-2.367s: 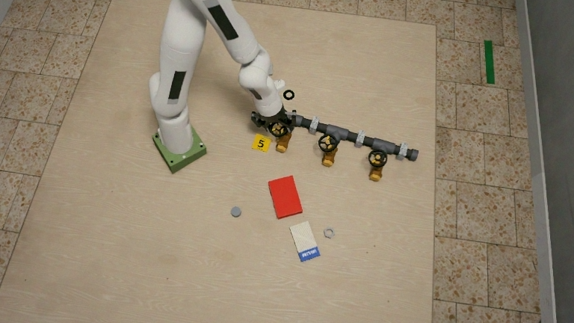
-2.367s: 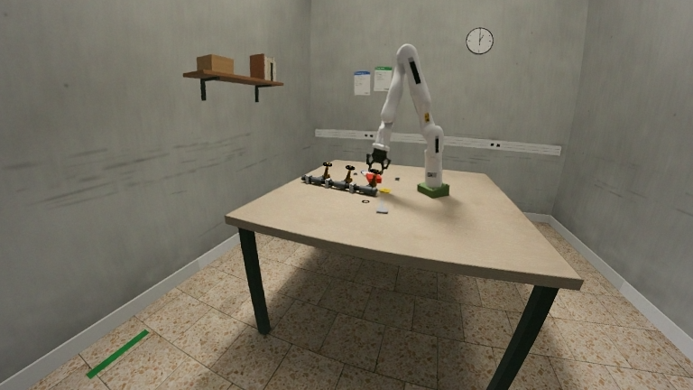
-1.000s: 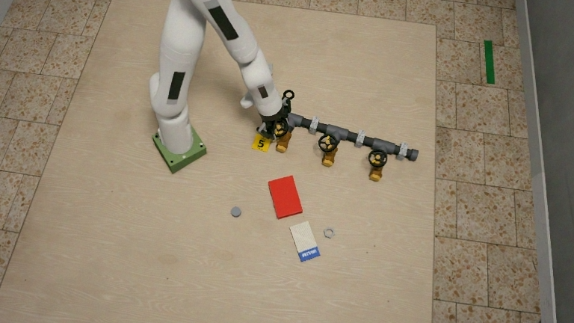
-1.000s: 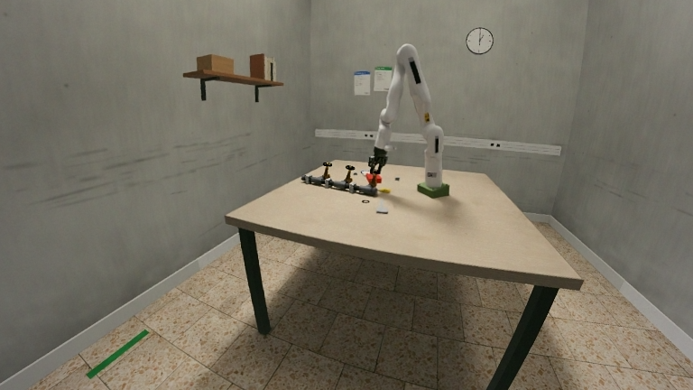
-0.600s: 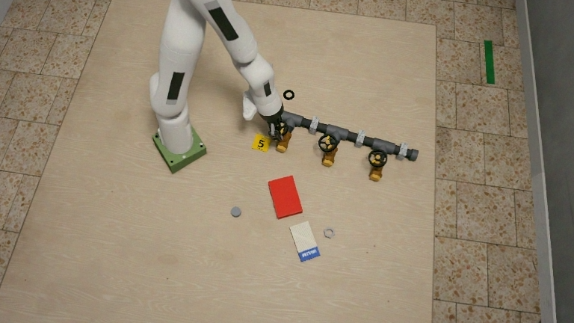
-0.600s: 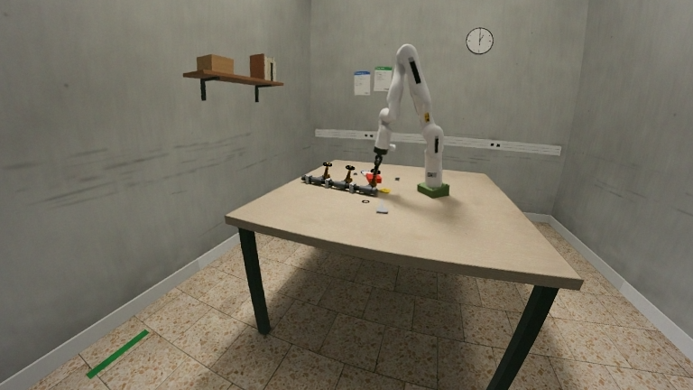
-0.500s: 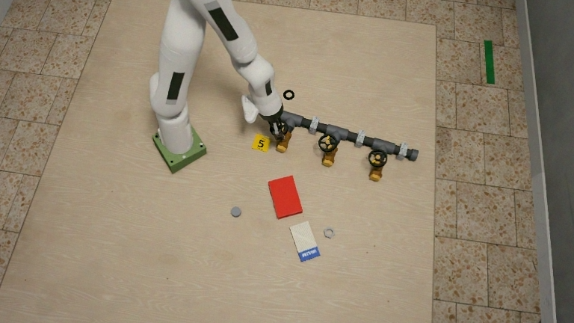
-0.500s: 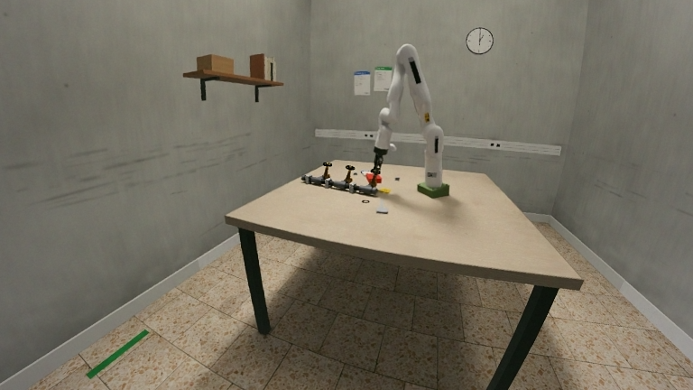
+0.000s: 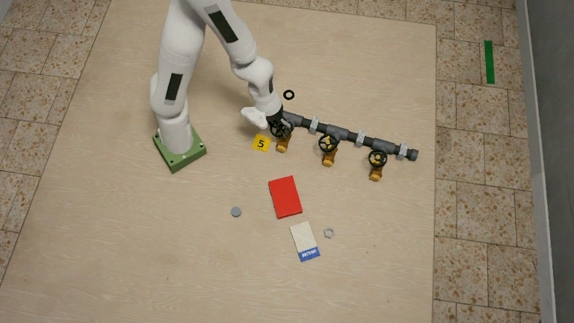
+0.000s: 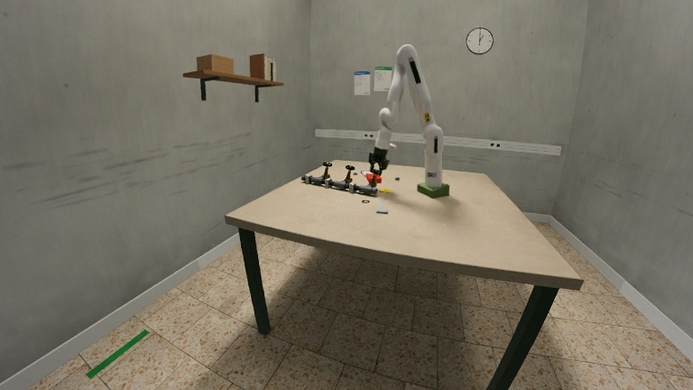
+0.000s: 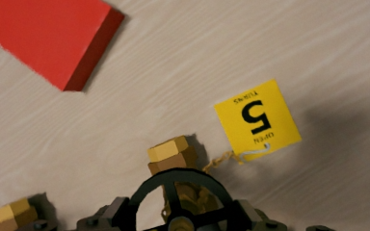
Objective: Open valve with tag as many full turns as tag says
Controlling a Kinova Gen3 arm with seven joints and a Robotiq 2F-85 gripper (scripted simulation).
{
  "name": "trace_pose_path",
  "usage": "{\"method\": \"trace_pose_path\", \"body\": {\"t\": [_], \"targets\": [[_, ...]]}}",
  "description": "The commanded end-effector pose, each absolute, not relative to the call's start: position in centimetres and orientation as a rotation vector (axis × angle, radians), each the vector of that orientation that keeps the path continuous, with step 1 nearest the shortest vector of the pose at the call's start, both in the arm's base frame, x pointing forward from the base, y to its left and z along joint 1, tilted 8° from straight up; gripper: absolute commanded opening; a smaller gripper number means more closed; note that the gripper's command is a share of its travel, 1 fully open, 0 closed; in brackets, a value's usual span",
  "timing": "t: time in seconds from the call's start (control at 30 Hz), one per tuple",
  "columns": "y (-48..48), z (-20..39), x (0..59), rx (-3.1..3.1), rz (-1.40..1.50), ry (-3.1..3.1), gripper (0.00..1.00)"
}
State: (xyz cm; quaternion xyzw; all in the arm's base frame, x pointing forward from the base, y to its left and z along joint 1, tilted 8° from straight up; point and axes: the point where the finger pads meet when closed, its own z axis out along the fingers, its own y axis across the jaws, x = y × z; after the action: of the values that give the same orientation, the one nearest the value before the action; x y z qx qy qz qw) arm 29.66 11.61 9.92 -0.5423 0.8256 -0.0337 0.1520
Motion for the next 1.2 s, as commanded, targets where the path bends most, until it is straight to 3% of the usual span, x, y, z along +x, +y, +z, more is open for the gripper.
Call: {"method": "trace_pose_path", "body": {"t": [0.0, 1.1, 1.13, 1.17], "targets": [[11.62, 9.96, 29.68, -1.698, -0.101, 2.287, 0.64], [11.62, 9.95, 29.68, -2.111, -0.179, 1.934, 0.64], [11.62, 9.95, 29.68, -2.111, -0.179, 1.934, 1.0], [11.62, 9.95, 29.68, -2.111, -0.179, 1.934, 1.0]]}}
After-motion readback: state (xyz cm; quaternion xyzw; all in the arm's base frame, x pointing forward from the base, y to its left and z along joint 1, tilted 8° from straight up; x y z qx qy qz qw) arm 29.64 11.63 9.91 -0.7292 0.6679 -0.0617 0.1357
